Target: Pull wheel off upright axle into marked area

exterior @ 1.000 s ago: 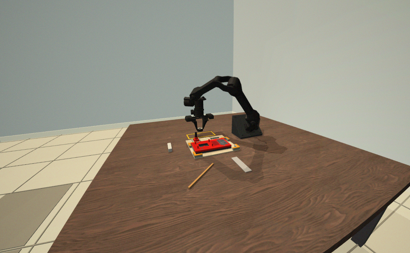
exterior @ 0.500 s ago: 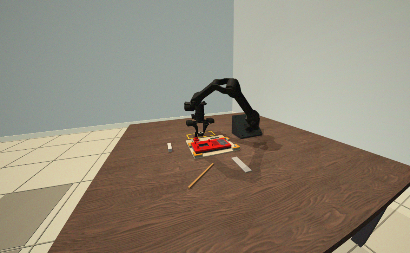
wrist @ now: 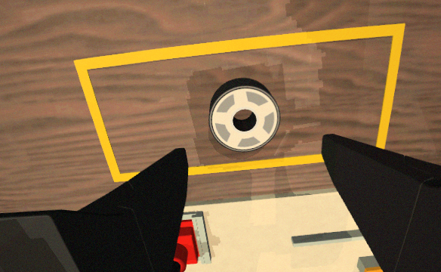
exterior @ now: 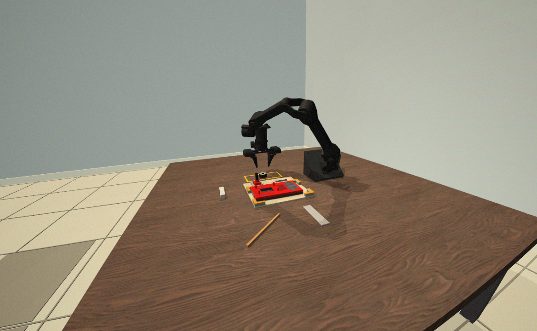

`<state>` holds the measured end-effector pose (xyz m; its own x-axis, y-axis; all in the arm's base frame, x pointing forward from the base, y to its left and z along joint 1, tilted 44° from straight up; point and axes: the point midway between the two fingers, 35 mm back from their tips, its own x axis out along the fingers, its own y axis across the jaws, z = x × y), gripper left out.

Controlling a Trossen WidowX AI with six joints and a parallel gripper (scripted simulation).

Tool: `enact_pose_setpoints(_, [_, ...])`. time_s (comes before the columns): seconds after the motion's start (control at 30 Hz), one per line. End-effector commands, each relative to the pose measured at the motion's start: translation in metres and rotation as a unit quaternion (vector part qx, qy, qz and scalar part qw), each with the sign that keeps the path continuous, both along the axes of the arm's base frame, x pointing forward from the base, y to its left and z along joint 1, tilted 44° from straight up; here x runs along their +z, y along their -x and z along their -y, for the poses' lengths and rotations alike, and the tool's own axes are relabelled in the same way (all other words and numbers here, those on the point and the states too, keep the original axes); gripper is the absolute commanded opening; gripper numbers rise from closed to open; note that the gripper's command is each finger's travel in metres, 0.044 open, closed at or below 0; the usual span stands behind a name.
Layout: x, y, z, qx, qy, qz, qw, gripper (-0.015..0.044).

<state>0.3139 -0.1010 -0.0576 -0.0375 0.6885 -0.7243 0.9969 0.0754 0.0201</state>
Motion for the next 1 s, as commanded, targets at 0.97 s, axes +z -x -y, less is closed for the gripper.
enact_pose_setpoints(0.97, [0.067,0.083,0.024,0.000,0.004,0.001,1.000,0.0440])
